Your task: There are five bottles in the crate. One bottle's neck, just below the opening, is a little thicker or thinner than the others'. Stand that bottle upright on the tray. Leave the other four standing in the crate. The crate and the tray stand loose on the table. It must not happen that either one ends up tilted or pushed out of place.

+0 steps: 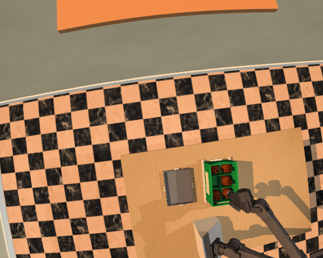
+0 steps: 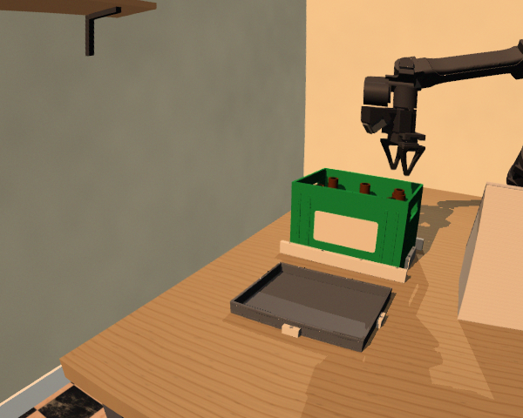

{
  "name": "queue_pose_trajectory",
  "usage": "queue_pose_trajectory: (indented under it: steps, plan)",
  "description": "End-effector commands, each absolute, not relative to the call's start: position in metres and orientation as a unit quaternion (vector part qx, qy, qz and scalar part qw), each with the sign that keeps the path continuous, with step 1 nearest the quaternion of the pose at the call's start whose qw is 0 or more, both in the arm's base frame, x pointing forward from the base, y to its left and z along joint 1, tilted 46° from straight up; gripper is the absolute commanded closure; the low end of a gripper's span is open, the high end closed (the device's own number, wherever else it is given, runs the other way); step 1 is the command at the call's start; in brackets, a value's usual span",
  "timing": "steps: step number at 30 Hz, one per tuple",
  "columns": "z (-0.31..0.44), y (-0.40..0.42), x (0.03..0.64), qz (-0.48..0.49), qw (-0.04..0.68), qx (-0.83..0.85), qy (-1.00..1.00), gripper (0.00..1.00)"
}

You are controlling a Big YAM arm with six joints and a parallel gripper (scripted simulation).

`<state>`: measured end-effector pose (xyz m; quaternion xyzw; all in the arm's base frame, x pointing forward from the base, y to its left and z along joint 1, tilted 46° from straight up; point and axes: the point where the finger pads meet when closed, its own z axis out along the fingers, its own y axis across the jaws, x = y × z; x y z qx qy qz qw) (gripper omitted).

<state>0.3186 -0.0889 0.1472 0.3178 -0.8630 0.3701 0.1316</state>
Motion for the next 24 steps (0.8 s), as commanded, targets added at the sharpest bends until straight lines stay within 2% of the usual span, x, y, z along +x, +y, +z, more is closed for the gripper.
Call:
queue_pose_trajectory:
  steps: [1,18,19,24]
  plan:
    - [0.164,-0.079,0.329,0.375,0.109,0.303,-0.869,0.39]
    - [0.171,-0.068,0.321,0.373,0.118,0.303,-0.869,0.39]
    - [0.17,-0.068,0.323,0.374,0.113,0.301,-0.87,1.0]
    - [0.17,-0.068,0.323,0.374,0.114,0.303,-0.869,1.0]
